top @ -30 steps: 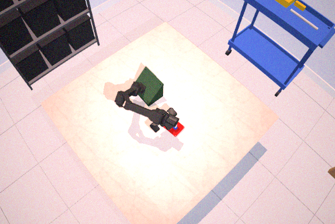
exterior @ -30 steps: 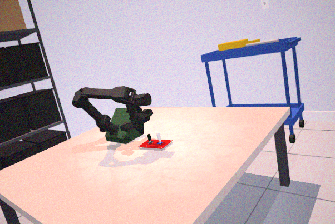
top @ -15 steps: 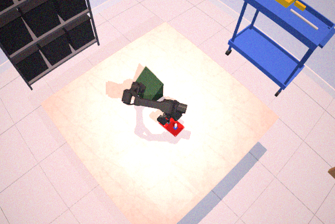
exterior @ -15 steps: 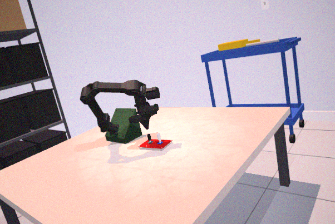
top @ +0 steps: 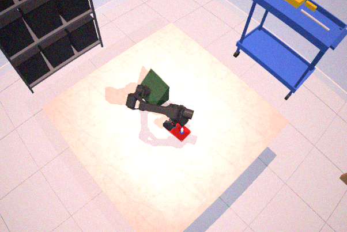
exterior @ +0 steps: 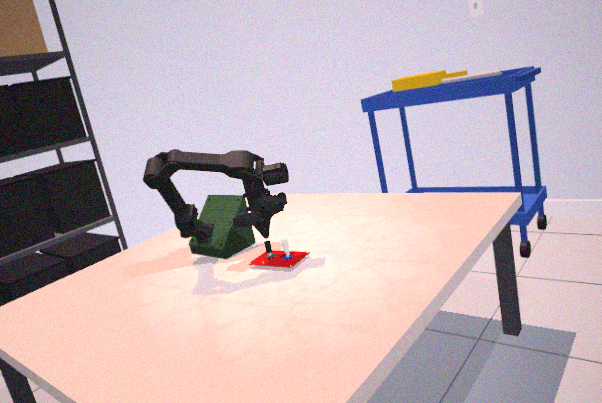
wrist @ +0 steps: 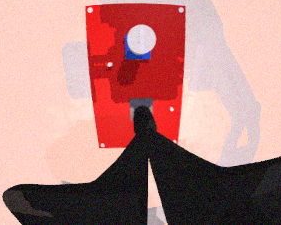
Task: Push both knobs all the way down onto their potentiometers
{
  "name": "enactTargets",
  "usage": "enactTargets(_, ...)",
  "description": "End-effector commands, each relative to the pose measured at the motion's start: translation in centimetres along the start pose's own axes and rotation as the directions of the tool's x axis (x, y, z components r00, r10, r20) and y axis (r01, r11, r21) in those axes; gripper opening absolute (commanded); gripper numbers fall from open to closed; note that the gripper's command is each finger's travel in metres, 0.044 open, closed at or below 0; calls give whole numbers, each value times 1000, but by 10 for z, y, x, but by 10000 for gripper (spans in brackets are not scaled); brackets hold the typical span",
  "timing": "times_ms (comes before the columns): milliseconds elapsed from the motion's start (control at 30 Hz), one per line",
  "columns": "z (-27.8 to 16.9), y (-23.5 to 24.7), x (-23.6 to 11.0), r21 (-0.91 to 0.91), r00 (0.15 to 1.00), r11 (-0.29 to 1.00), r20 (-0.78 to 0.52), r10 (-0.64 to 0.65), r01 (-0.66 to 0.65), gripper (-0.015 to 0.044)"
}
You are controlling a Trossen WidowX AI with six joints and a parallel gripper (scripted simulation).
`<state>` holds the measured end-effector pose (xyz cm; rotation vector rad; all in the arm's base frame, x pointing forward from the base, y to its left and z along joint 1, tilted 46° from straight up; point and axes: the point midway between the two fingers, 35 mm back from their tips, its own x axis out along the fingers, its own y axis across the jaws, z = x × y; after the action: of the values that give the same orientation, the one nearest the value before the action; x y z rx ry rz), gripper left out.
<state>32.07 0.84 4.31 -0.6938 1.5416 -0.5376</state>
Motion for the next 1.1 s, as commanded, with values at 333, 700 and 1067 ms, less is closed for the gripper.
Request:
enactTargets(333, -1, -1, 6, -6, 1000, 1000, -5, -5, 4, 0)
enactTargets(700, -1, -1, 9, -6, 1000, 1000, -5, -5, 5, 0)
enactTargets(1067, -1, -1, 12, -6, 1000, 1000, -5, -5, 5, 0)
